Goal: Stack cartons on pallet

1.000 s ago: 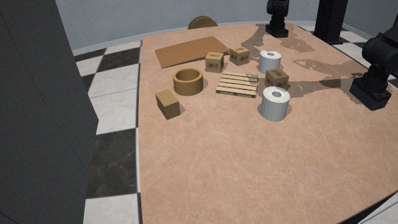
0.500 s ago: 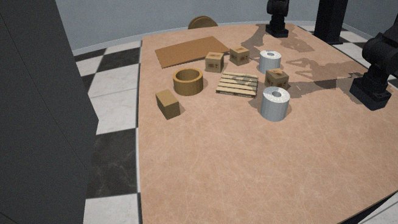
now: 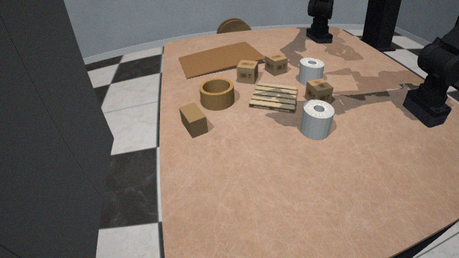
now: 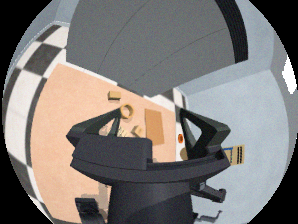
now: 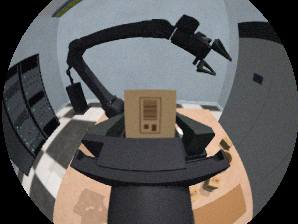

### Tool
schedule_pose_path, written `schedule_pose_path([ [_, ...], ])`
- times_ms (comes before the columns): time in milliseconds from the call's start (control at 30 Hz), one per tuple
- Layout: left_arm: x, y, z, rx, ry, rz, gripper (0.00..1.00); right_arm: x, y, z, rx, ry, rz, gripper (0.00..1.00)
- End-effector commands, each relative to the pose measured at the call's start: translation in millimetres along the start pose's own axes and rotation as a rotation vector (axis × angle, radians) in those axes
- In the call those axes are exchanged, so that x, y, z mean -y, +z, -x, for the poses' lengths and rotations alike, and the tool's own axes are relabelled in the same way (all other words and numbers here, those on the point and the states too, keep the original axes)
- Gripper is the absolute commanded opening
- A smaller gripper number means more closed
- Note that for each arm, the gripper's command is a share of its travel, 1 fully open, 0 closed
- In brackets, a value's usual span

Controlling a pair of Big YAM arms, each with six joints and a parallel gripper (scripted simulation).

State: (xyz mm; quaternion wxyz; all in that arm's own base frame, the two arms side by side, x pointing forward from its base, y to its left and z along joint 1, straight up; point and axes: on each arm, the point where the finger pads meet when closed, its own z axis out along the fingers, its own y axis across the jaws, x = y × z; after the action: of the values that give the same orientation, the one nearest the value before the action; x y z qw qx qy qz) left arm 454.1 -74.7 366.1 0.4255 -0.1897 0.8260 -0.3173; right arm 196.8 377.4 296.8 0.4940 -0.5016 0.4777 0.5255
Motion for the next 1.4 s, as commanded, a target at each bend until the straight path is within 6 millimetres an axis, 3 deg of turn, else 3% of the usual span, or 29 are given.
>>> schedule_pose_path([
  [0, 29.2, -4.7, 56.3, 0.139, 0.224, -0.048, 1.00, -23.7, -8.9, -8.3, -0.060, -0.075, 0.023, 0.50],
  [33, 30.2, -5.1, 63.0, 0.168, 0.264, -0.041, 1.00, -28.5, -11.5, -13.8, -0.083, -0.080, 0.025, 0.50],
  [67, 31.1, -5.7, 69.8, 0.196, 0.302, -0.034, 1.00, -30.8, -10.3, -6.0, -0.089, -0.102, 0.030, 0.50],
  [267, 35.5, -9.6, 95.4, 0.304, 0.458, 0.002, 1.00, -56.0, -22.1, -30.8, -0.191, -0.123, 0.059, 0.50],
  [300, 36.6, -11.1, 102.5, 0.334, 0.495, 0.014, 1.00, -67.8, -30.3, -52.5, -0.242, -0.106, 0.070, 0.50],
  [400, 39.6, -16.5, 122.8, 0.420, 0.592, 0.056, 1.00, -96.8, -43.7, -79.3, -0.353, -0.099, 0.102, 0.50],
  [467, 41.6, -20.6, 135.0, 0.472, 0.650, 0.086, 1.00, -116.3, -48.9, -86.0, -0.421, -0.100, 0.120, 0.50],
  [567, 43.8, -26.6, 150.2, 0.537, 0.712, 0.127, 1.00, -150.2, -64.3, -117.7, -0.556, -0.055, 0.138, 0.50],
  [600, 44.3, -28.5, 154.4, 0.556, 0.728, 0.139, 1.00, -163.4, -75.5, -142.0, -0.624, -0.033, 0.146, 0.50],
  [667, 45.2, -31.7, 161.3, 0.586, 0.750, 0.160, 1.00, -182.5, -85.4, -161.0, -0.708, -0.010, 0.149, 0.50],
  [700, 45.5, -33.1, 164.1, 0.598, 0.758, 0.168, 1.00, -190.6, -90.1, -169.7, -0.747, -0.008, 0.149, 0.50],
  [800, 45.9, -34.1, 166.1, 0.607, 0.763, 0.173, 1.00, -196.4, -87.1, -165.4, -0.763, -0.015, 0.147, 0.50],
  [1000, 45.8, -36.5, 171.7, 0.632, 0.749, 0.184, 1.00, -233.0, -109.3, -212.3, -0.956, -0.028, 0.155, 0.50],
  [1033, 45.8, -36.7, 171.8, 0.633, 0.748, 0.185, 1.00, -239.1, -120.1, -228.9, -1.004, -0.035, 0.158, 0.50],
  [1100, 45.8, -36.7, 172.0, 0.633, 0.748, 0.185, 1.00, -249.5, -113.2, -224.8, -1.010, -0.051, 0.162, 0.50],
  [1233, 45.8, -36.7, 172.0, 0.633, 0.748, 0.185, 1.00, -263.5, -117.3, -237.5, -1.056, -0.076, 0.175, 0.50],
  [1367, 45.8, -36.7, 172.0, 0.633, 0.748, 0.185, 1.00, -267.9, -119.5, -242.2, -1.074, -0.087, 0.181, 0.50],
])
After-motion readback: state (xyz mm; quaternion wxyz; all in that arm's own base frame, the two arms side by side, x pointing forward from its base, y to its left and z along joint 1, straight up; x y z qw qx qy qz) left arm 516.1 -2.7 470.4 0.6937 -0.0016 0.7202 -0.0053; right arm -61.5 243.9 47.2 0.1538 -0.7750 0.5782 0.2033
